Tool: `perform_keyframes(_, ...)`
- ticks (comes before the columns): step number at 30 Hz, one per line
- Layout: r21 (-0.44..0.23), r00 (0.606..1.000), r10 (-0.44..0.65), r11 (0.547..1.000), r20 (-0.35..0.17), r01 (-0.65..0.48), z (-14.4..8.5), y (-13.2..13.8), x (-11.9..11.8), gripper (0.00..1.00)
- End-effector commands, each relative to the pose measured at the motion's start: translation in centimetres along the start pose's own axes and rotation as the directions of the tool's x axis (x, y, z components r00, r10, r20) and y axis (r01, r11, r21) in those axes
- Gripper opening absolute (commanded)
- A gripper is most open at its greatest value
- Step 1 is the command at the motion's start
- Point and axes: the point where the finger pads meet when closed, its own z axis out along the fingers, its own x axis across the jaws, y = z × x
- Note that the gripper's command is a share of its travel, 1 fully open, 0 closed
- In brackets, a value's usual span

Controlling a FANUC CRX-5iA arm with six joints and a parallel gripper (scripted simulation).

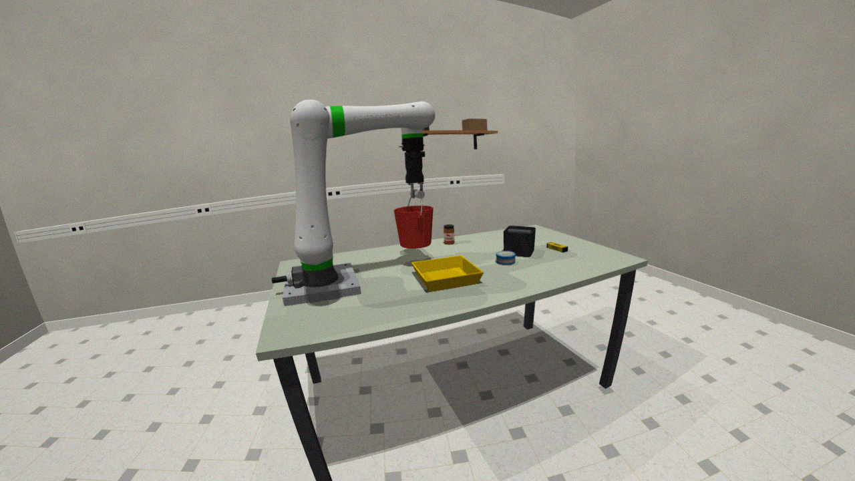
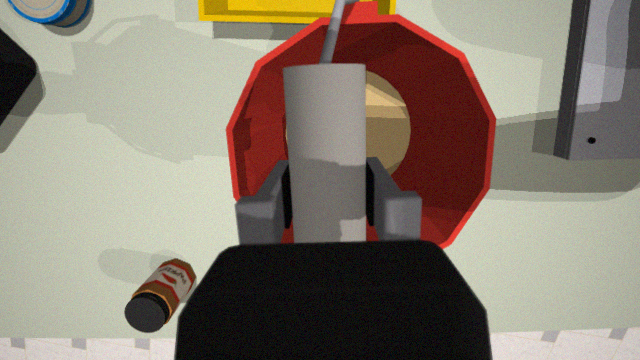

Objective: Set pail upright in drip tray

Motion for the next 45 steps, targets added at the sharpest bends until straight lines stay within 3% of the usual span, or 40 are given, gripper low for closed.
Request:
perform_keyframes(1,-0.001,1.000,0.000,1.000,0.002,0.000,-0.1,-0.6,-0.2,0.00)
perform_keyframes(45,-0.001,1.000,0.000,1.000,0.002,0.000,-0.1,-10.5,-2.0,0.00)
